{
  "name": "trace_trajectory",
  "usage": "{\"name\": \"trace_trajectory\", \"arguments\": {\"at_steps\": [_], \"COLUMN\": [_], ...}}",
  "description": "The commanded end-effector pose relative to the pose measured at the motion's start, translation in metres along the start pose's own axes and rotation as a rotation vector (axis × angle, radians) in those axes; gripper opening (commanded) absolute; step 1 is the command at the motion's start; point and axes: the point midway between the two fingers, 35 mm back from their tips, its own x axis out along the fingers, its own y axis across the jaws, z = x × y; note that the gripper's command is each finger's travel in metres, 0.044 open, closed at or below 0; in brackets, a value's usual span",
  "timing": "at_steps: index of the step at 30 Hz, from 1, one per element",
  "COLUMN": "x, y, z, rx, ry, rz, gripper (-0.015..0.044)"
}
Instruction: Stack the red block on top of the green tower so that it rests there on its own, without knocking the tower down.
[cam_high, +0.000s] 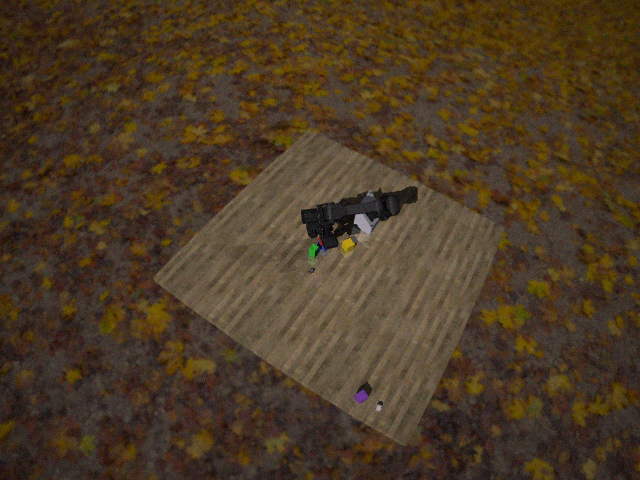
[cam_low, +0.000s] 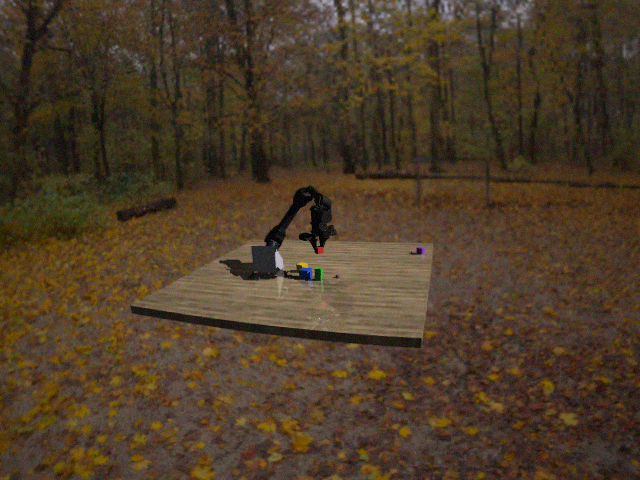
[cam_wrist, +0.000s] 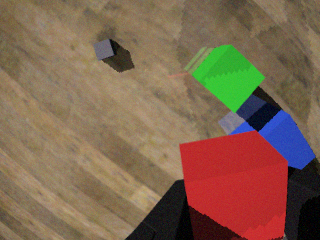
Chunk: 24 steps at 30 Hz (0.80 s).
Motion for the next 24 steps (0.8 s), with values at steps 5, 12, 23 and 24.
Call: {"name": "trace_trajectory", "arguments": {"at_steps": [5,12,23,24], "x": [0.008,0.022,0.038,0.04], "y": [-0.026,-0.028,-0.025,-0.025], "z": [0.026,0.028,0.028,0.028], "rx": [-0.007,-0.007,-0.007,-0.007], "ry": [0.0,0.0,0.001,0.001], "rz": [0.006,0.007,0.007,0.007], "gripper": [0.0,0.0,0.0,0.0]}}
